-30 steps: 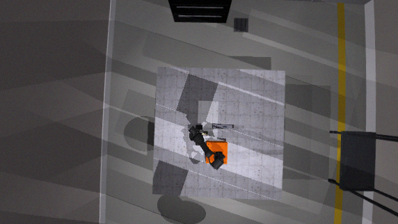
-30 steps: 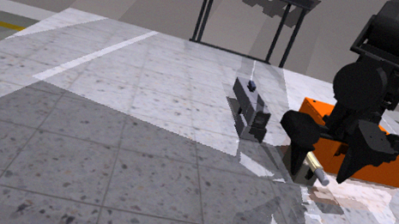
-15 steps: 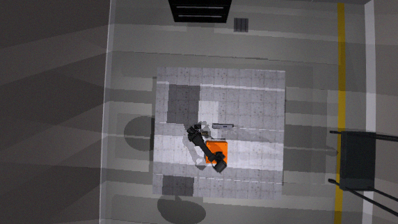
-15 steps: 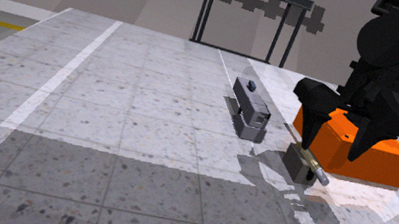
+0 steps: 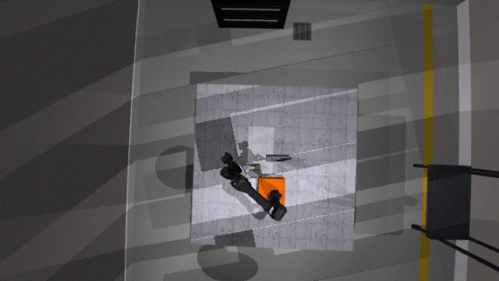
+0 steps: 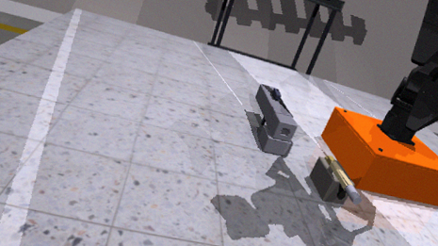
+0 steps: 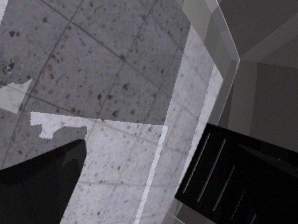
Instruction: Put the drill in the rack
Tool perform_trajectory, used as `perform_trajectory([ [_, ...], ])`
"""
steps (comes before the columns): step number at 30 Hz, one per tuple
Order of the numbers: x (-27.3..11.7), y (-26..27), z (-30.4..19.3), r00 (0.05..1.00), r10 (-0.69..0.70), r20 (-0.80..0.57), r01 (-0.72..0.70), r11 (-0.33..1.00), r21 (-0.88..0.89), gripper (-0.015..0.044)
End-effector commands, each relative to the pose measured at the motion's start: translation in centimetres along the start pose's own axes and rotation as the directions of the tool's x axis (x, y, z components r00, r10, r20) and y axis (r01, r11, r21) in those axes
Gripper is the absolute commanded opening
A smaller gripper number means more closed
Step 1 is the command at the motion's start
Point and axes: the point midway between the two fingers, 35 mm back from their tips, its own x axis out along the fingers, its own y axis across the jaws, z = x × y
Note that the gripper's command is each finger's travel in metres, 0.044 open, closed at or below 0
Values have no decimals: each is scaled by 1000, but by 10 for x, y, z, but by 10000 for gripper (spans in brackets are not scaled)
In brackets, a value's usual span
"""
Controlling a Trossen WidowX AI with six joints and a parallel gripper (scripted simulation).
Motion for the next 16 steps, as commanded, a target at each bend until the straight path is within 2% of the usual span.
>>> perform_trajectory([
  [1,-17,-34,13,991,-133,9,133,989,-67,440],
  [7,-76,-112,39,896,-444,18,436,873,-218,440],
  [11,-130,-157,50,784,-620,1,595,752,-285,440],
  [16,-206,-198,52,624,-779,-55,724,603,-334,440],
])
